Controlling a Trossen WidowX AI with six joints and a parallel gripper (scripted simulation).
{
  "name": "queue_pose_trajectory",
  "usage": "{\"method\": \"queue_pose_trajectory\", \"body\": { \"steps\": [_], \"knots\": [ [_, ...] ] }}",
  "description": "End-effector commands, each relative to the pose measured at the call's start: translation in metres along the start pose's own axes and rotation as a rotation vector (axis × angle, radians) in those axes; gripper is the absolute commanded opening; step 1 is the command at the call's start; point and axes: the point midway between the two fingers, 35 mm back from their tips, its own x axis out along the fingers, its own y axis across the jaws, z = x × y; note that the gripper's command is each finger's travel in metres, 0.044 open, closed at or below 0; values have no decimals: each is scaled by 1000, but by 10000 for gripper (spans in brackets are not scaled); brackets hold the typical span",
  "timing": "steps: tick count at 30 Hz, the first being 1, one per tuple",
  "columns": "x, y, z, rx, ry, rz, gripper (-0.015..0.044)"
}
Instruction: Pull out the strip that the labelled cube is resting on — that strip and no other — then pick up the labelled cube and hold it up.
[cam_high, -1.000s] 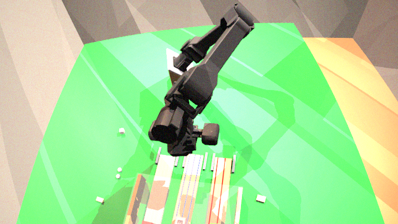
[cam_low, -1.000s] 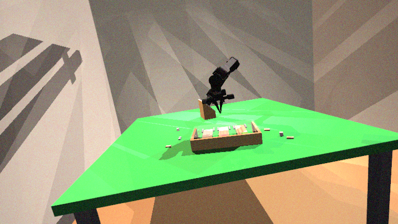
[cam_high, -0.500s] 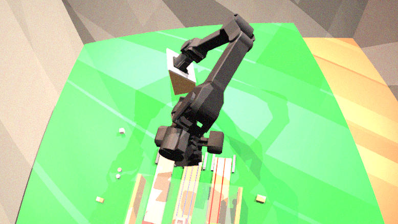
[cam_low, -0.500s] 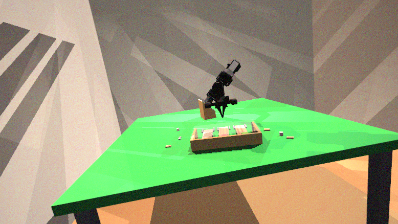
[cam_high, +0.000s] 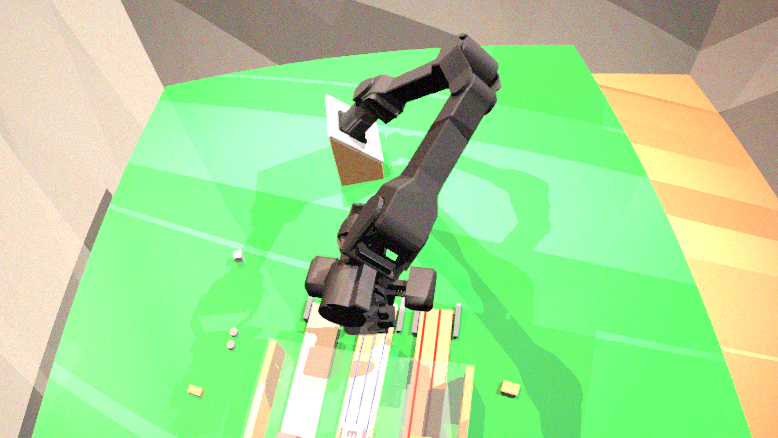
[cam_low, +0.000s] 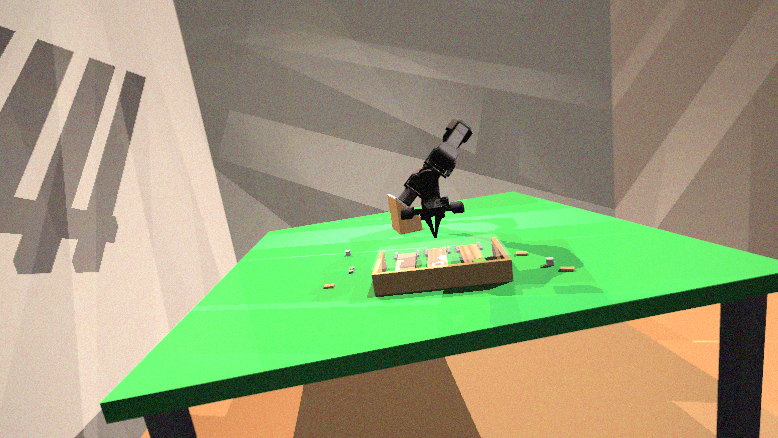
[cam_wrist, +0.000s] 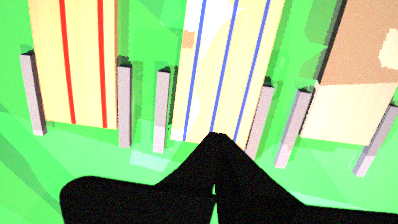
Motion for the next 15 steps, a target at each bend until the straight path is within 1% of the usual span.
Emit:
{"method": "queue_pose_trajectory", "body": {
  "steps": [1,15],
  "knots": [
    [9,0,-1,6,6,5,0],
    [32,0,-1,5,7,7,0]
  ]
}}
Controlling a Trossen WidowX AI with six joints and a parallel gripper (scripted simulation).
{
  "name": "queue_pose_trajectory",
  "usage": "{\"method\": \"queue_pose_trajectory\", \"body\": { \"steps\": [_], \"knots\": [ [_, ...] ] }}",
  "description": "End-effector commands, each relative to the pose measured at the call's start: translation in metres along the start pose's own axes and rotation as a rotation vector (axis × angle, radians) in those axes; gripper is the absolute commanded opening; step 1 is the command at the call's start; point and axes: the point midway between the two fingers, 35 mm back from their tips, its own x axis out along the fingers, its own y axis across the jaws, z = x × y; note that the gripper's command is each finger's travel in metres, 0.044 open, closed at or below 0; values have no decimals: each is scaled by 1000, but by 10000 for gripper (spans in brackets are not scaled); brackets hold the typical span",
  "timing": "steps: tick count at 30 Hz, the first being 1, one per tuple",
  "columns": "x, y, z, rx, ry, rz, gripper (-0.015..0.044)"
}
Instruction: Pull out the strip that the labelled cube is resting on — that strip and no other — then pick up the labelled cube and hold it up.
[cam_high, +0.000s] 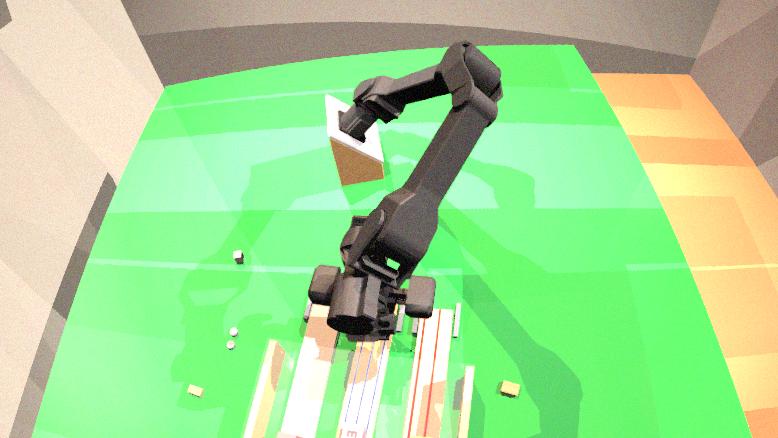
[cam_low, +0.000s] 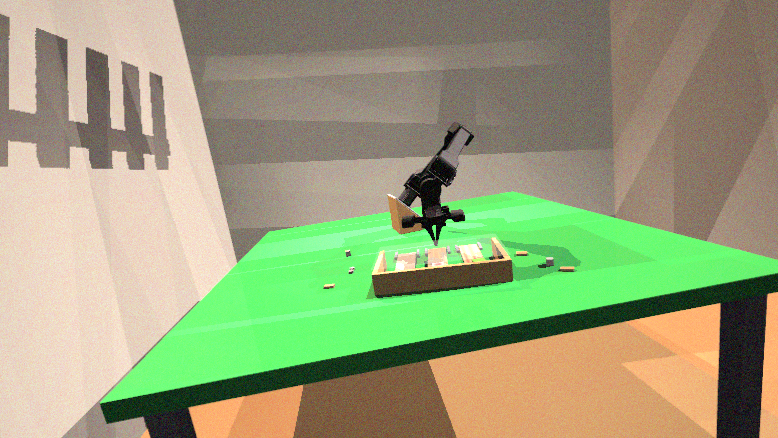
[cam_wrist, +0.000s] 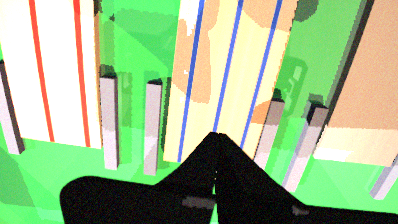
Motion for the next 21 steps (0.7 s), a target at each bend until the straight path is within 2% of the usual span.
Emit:
{"method": "queue_pose_trajectory", "body": {
  "steps": [1,21],
  "knots": [
    [9,0,-2,5,6,5,0],
    [18,0,-3,5,6,6,0]
  ]
}}
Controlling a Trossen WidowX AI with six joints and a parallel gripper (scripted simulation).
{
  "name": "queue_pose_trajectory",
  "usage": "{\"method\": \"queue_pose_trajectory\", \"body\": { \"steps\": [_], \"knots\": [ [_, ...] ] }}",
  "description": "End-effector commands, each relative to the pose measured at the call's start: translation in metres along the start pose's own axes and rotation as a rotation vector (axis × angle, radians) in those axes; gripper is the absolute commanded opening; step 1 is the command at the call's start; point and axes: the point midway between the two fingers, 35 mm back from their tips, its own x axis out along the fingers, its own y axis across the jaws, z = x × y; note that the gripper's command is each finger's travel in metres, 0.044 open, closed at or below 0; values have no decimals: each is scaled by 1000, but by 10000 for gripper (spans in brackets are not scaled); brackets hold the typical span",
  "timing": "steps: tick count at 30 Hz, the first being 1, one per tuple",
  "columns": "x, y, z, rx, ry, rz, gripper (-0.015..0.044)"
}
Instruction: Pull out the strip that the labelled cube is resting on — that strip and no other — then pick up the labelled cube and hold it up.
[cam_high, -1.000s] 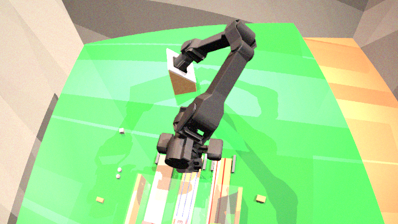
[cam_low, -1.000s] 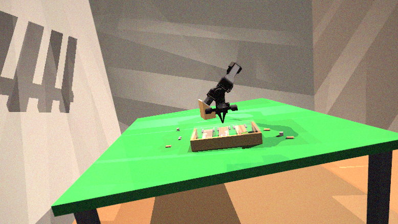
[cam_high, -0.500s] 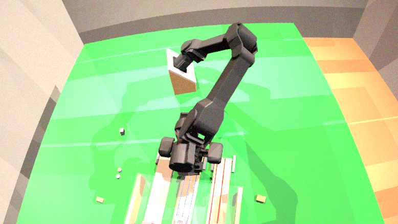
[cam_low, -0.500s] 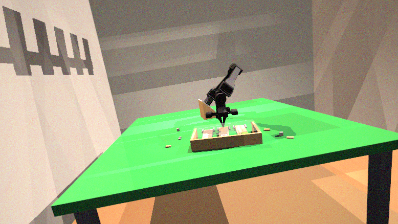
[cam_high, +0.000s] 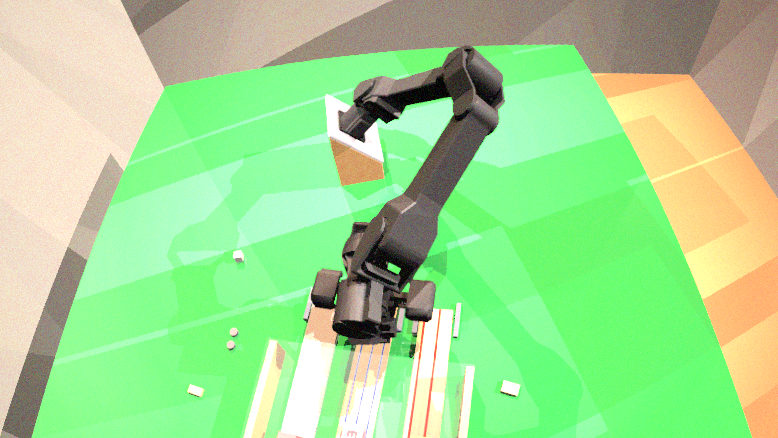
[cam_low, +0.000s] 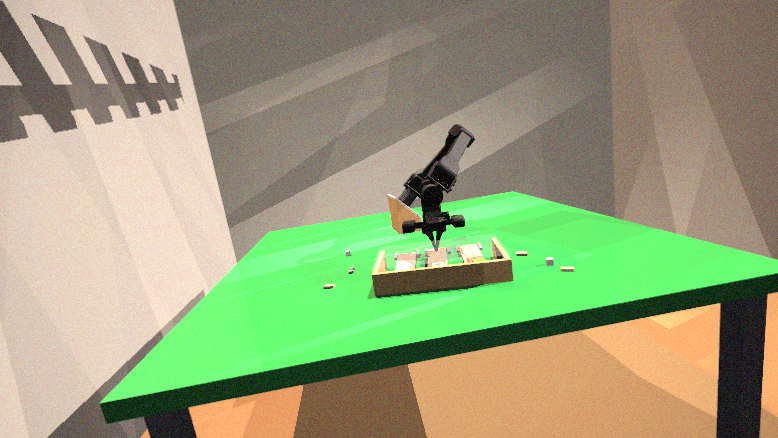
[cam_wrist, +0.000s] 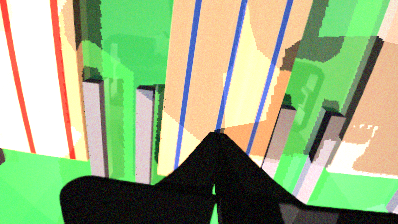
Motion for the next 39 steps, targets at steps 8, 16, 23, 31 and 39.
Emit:
{"method": "queue_pose_trajectory", "body": {
  "steps": [8,16,23,31,39],
  "knots": [
    [1,1,0,3,1,5,0],
    [2,1,0,3,1,5,0],
    [2,1,0,3,1,5,0],
    [3,1,0,3,1,5,0],
    [4,1,1,3,1,5,0]
  ]
}}
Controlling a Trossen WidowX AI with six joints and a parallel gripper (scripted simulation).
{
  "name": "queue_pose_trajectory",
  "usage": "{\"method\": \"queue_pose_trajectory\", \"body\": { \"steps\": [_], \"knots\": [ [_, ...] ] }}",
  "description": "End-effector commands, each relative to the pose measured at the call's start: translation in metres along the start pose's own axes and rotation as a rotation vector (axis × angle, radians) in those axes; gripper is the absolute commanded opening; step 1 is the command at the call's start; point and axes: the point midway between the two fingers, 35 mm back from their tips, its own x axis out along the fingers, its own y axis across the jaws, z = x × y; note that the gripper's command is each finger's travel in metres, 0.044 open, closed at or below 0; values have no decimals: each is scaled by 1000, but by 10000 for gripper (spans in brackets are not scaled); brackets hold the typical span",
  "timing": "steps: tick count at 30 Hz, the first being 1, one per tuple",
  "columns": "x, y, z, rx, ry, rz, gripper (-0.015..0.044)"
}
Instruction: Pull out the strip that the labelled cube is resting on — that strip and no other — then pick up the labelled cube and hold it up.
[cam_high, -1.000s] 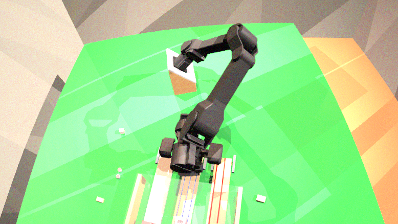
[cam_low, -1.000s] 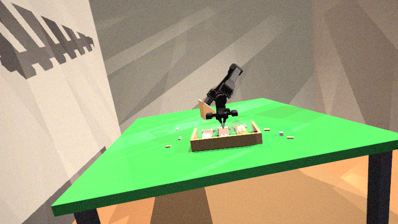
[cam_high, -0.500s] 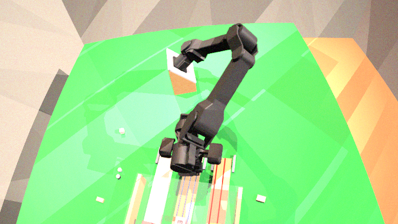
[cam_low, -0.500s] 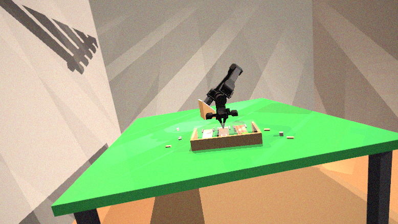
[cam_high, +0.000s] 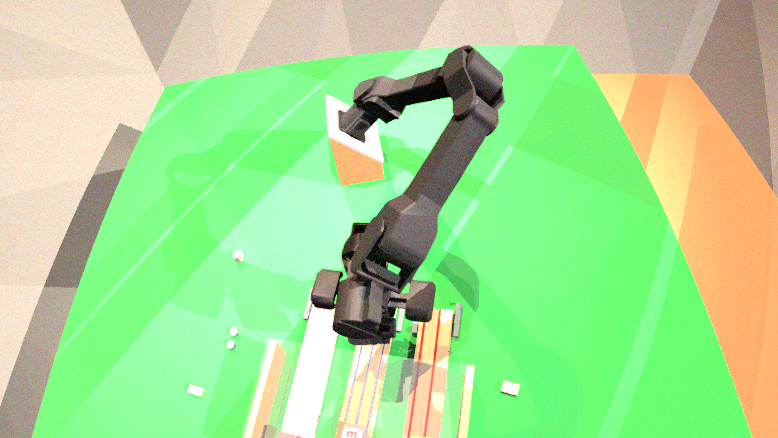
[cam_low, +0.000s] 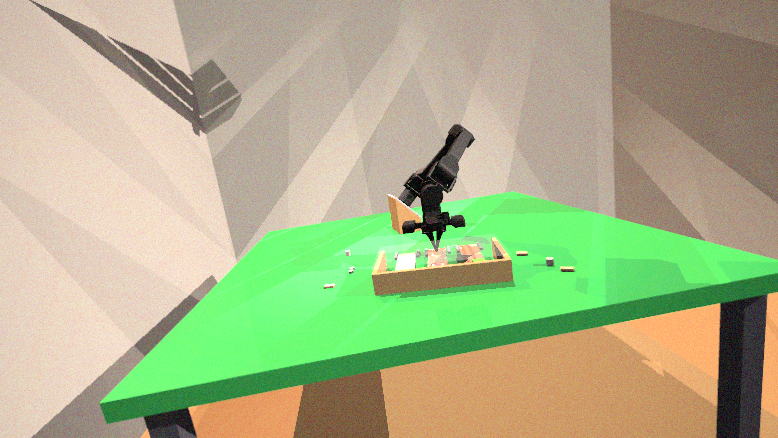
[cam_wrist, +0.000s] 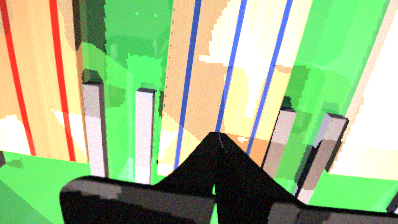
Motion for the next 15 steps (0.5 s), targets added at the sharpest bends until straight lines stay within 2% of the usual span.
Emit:
{"method": "queue_pose_trajectory", "body": {
  "steps": [1,15],
  "knots": [
    [3,1,0,-1,3,3,0],
    [4,1,-4,-1,3,3,0]
  ]
}}
